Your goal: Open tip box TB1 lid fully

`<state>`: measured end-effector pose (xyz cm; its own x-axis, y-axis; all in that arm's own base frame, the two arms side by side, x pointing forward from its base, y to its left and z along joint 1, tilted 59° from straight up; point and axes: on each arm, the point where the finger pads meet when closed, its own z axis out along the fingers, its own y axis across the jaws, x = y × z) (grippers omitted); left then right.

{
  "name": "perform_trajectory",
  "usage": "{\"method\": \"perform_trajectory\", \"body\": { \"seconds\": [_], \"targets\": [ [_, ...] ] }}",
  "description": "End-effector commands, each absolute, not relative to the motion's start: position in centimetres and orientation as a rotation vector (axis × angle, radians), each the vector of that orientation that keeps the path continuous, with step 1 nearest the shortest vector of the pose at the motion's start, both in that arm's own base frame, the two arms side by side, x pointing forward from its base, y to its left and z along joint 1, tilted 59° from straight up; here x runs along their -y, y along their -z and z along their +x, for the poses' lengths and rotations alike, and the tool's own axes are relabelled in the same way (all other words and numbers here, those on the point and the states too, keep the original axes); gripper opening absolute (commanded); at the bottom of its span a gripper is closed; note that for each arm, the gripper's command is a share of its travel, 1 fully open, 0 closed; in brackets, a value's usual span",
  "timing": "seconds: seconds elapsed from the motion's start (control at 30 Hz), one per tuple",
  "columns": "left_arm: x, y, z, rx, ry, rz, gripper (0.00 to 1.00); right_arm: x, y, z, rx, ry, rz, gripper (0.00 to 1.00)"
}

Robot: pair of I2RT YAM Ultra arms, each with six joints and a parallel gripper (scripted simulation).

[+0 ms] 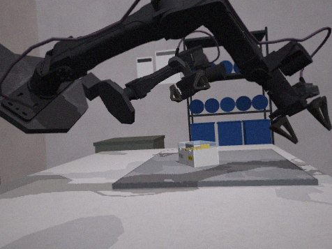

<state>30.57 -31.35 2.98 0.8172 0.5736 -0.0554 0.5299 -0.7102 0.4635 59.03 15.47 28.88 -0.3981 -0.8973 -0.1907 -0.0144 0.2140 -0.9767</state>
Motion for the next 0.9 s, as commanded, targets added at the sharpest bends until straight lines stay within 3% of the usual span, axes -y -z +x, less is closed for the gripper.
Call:
{"method": "perform_trajectory", "body": {
  "seconds": [0.0, 0.57, 0.87],
  "targets": [
    [32.9, -2.9, 33.4, -0.924, -0.121, 2.28, 1.0, -17.0, -29.4, 58.5, -1.613, 1.282, -0.881, 1.0],
    [28.2, -5.4, 41.5, -1.133, -0.111, 1.692, 1.0, -17.9, -28.4, 58.0, -1.615, 1.24, -0.825, 1.0],
    [22.8, -8.3, 43.9, -1.144, -0.098, 1.367, 1.0, -22.3, -18.2, 52.9, -1.653, 1.075, -0.809, 1.0]
  ]
}}
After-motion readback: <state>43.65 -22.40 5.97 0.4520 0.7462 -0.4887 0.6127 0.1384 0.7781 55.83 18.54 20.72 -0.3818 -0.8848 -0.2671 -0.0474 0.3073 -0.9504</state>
